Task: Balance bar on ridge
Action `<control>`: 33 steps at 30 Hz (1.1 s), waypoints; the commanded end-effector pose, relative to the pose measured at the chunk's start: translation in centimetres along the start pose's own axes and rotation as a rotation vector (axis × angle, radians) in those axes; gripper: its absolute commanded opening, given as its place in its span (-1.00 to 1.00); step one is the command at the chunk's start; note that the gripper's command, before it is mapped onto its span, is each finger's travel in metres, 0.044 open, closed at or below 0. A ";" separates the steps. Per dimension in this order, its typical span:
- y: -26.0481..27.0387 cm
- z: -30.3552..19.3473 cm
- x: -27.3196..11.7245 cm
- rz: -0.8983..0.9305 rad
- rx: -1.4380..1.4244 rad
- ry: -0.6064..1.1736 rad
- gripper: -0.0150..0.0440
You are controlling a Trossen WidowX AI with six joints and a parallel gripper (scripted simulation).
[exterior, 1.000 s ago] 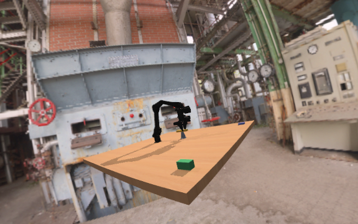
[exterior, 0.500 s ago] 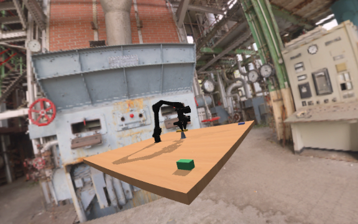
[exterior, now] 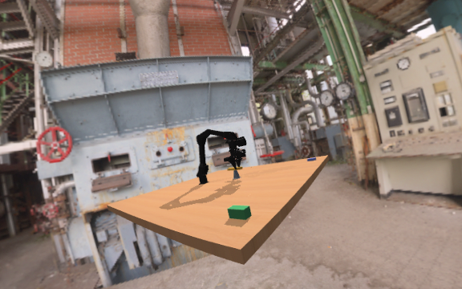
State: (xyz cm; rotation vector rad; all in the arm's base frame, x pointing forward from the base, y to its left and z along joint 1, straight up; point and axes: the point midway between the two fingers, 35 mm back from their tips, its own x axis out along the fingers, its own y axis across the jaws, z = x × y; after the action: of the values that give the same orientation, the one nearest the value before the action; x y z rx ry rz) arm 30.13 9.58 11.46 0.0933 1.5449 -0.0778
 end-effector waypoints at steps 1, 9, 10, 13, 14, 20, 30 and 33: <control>0.0 0.0 0.0 0.000 0.000 0.000 -0.31; 0.0 0.0 0.0 0.000 0.000 0.000 0.07; 0.0 0.0 0.0 0.000 0.000 0.000 0.07; 0.0 0.0 0.0 0.000 0.000 0.000 0.07; 0.0 0.0 0.0 0.000 0.000 0.000 0.07; 0.0 0.0 0.0 0.000 0.000 0.000 0.08; 0.0 0.0 0.0 0.000 0.000 0.000 0.08; 0.0 0.0 0.0 0.000 0.000 0.000 0.08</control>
State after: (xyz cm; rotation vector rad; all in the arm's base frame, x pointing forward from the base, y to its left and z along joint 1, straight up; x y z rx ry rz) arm 30.13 9.58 11.46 0.0933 1.5449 -0.0778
